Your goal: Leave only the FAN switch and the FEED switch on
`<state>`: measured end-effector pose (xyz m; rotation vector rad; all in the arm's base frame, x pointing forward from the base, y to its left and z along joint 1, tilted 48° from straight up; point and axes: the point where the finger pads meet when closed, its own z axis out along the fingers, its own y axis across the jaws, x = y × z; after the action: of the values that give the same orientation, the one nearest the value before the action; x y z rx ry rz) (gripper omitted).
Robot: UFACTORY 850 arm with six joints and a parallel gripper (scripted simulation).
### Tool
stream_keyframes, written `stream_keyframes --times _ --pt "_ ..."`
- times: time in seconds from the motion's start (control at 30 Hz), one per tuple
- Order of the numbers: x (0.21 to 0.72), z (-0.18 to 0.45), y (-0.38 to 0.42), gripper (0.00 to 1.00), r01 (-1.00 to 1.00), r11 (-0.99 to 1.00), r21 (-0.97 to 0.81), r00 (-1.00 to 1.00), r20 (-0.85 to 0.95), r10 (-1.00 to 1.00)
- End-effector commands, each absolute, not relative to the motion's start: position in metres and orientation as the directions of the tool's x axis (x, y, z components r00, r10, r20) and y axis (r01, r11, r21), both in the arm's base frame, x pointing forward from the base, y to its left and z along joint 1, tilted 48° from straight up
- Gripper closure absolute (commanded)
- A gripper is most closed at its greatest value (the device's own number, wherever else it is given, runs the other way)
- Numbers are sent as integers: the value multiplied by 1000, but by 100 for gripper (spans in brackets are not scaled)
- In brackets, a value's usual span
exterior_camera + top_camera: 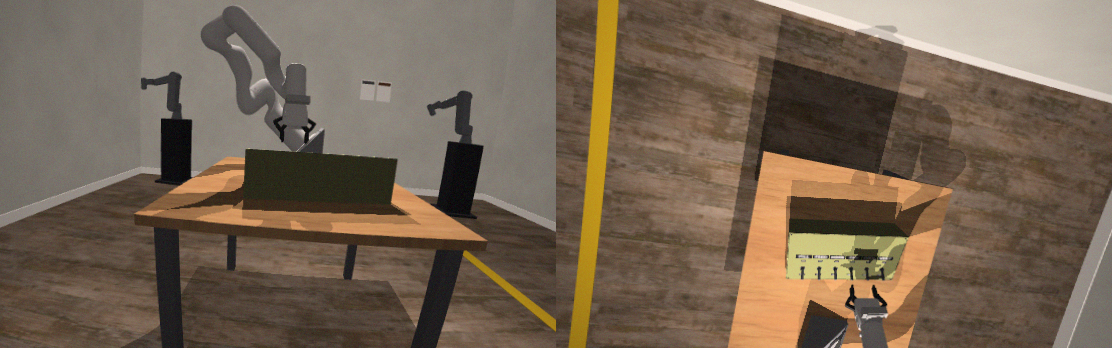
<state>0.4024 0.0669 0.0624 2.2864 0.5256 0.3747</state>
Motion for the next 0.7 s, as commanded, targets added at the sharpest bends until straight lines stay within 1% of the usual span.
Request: stream_keyframes --times 0.0,0.67 --pt "405 68 63 0 256 -637 727 873 109 476" --pt "419 109 27 0 256 -637 727 873 109 476"
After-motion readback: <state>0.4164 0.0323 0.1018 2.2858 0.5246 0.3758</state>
